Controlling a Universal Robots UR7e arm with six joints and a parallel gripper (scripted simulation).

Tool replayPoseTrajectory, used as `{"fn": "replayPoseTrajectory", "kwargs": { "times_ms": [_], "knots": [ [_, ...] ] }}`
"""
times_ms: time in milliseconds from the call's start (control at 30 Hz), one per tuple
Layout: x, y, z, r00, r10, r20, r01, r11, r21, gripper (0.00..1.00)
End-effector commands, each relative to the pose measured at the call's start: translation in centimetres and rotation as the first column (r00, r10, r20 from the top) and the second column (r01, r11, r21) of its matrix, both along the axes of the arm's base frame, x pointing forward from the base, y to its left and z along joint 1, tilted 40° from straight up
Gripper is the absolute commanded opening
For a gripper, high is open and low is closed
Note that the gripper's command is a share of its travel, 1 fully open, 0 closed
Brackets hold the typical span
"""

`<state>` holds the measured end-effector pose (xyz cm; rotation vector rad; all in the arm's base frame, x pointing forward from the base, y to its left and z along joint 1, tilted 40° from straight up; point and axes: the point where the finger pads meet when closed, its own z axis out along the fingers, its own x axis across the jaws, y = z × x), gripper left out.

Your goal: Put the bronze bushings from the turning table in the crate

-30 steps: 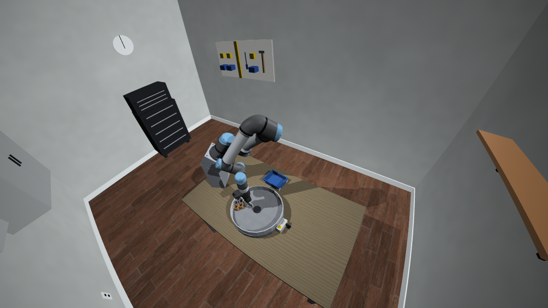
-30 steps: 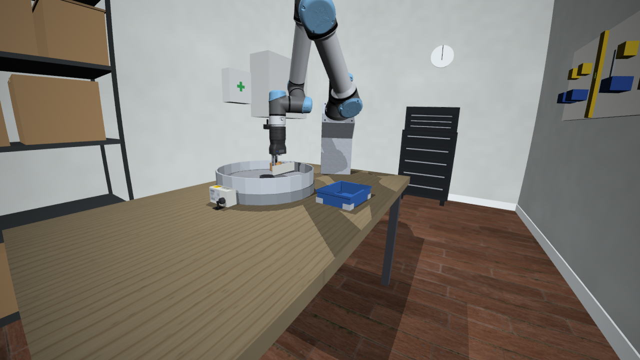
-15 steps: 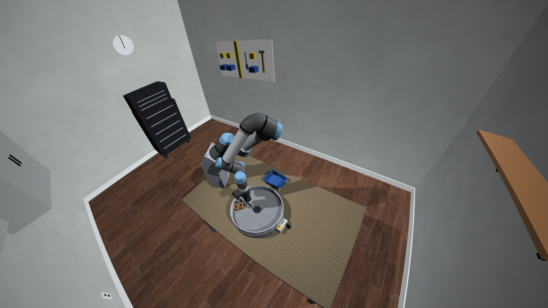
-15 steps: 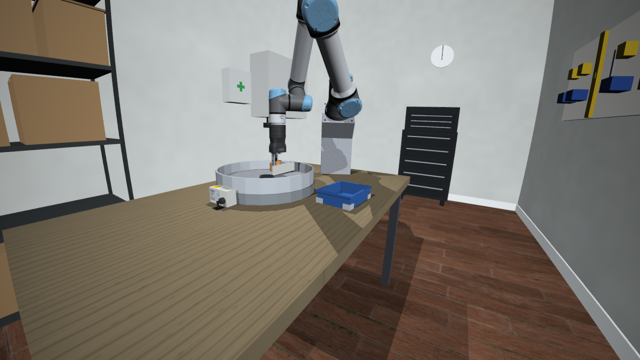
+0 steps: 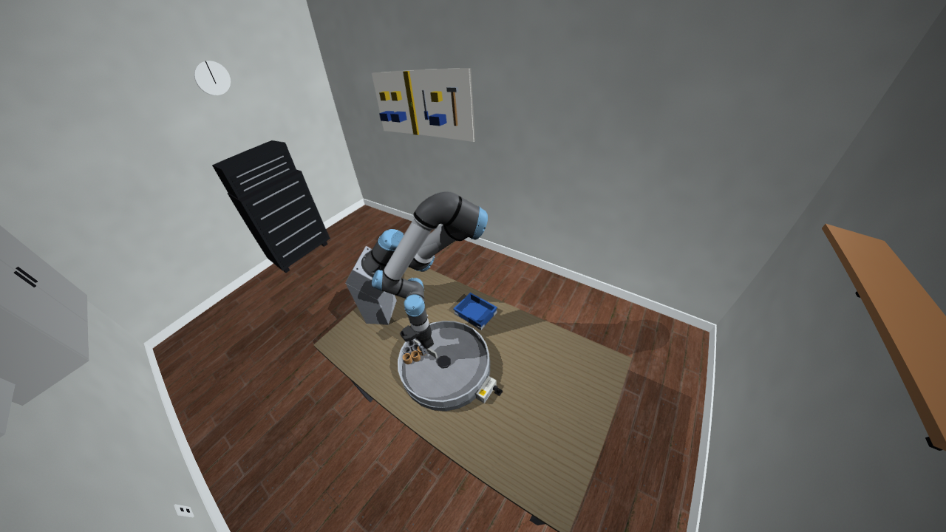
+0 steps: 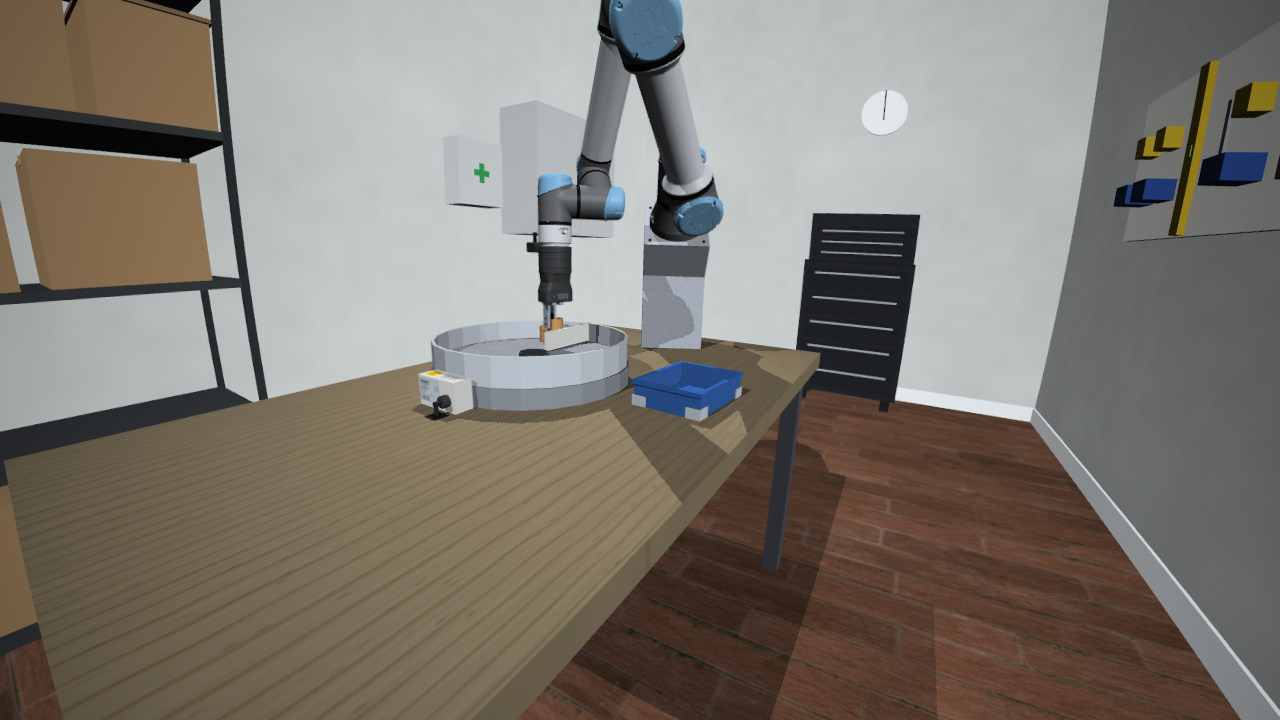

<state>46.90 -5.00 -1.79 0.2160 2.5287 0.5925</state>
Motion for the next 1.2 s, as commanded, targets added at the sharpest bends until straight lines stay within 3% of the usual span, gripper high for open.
{"fn": "replayPoseTrajectory", "kwargs": {
  "times_ms": [0, 1167],
  "knots": [
    [0.0, -0.1, 0.1, 1.000, 0.000, 0.000, 0.000, 1.000, 0.000, 0.00],
    [-0.8, -0.6, 1.2, 1.000, 0.000, 0.001, 0.000, 1.000, 0.000, 0.00]
  ]
}}
